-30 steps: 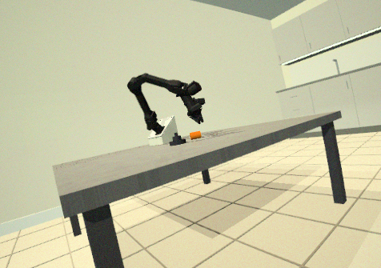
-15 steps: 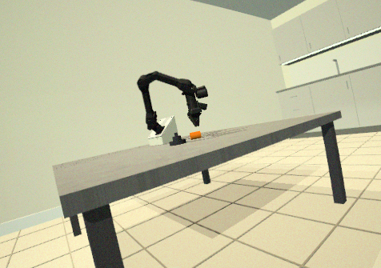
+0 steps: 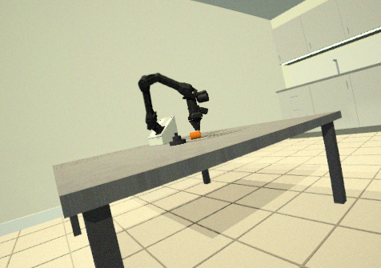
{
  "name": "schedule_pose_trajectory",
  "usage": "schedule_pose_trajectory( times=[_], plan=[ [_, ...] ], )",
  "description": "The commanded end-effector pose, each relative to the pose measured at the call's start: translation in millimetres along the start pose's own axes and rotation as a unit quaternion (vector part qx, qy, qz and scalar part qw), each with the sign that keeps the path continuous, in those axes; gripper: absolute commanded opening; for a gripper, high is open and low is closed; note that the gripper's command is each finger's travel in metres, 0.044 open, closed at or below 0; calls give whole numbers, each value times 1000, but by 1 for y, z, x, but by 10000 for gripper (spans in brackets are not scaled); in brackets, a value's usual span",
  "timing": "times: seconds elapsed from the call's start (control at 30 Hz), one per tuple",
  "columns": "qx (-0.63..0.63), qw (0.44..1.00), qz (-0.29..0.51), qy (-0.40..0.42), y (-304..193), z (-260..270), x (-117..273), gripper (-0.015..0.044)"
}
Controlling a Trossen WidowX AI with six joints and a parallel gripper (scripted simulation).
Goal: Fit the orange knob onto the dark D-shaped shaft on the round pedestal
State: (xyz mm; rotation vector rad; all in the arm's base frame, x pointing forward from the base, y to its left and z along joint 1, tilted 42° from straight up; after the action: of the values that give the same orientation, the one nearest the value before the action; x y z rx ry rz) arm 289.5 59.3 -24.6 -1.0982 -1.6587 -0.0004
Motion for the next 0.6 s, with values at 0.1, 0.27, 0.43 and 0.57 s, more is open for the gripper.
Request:
schedule_pose_trajectory(
  times=[0.1, 0.27, 0.43, 0.57],
  plan=[
    [4, 1000, 6, 0, -2, 1, -14, 440],
    [4, 1000, 6, 0, -3, 1, -22, 440],
    [4, 1000, 6, -1, -3, 1, -30, 440],
    [4, 1000, 6, -1, -4, 1, -34, 440]
  ],
)
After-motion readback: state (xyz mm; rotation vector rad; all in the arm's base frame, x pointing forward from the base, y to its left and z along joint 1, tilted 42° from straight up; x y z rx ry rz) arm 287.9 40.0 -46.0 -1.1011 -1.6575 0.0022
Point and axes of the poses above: the point midway between the two fingers, 35 mm back from their tips, its own x axis back along the fingers, its own z axis across the jaws, y = z × x, the point moved 4 cm from there along x, back along the fingers, and after that the axes turned 4 degrees about -x, right-handed, at the moved point
